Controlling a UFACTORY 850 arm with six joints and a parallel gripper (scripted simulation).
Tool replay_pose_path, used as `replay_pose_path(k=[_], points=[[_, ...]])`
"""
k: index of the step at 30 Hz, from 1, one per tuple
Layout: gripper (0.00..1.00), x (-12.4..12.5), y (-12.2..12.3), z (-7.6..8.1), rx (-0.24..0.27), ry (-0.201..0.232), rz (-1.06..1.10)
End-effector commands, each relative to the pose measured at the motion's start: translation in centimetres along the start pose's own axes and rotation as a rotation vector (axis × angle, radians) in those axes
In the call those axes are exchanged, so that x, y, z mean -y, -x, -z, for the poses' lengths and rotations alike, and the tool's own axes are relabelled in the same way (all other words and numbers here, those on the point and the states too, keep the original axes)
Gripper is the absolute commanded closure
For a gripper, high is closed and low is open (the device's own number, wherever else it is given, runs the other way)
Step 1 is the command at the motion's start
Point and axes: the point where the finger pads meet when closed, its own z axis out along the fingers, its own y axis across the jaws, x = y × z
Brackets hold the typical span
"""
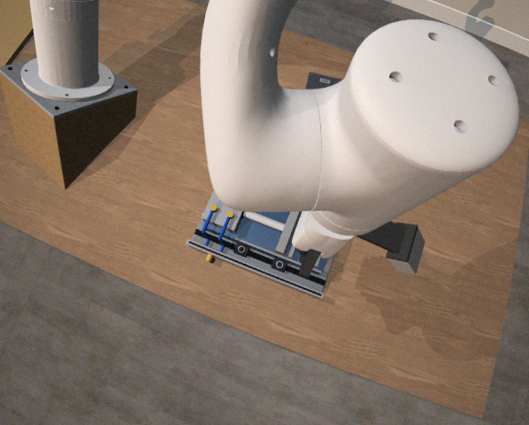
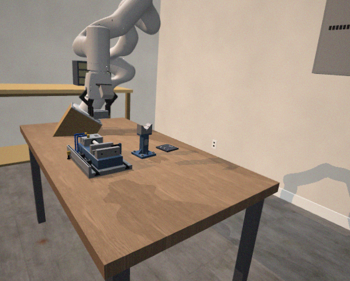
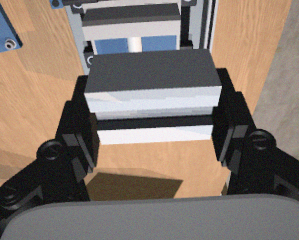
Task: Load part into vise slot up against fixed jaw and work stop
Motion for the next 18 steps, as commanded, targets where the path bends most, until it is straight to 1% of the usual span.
replay_pose_path(k=[1, 9, 18], points=[[1.00, 0.0, -0.1, -0.1, -0.002, 0.001, 0.001], [1.00, 0.0, -0.1, -0.6, -0.002, 0.001, 0.001], [1.00, 0.0, -0.1, -1.8, -0.002, 0.001, 0.001]])
